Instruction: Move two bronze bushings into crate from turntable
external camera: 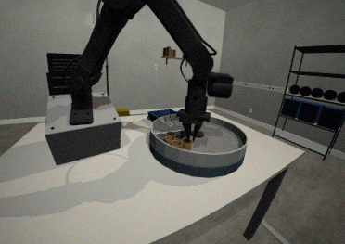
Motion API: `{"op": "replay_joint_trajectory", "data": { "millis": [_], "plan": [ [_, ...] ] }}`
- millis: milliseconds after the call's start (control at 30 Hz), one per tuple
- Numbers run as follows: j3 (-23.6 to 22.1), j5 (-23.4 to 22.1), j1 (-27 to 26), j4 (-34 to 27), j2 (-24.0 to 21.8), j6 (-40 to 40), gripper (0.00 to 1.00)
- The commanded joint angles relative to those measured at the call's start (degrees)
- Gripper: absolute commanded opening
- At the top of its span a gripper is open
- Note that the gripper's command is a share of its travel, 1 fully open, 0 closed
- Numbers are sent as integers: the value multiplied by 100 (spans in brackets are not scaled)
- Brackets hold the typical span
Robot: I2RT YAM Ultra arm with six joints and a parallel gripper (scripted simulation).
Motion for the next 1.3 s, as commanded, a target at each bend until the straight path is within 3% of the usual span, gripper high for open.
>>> {"op": "replay_joint_trajectory", "data": {
  "millis": [0, 1267],
  "plan": [
    [66, -93, 58, 1, -78, -53, 15],
    [-91, -91, 87, 51, -113, -19, 15]
  ]
}}
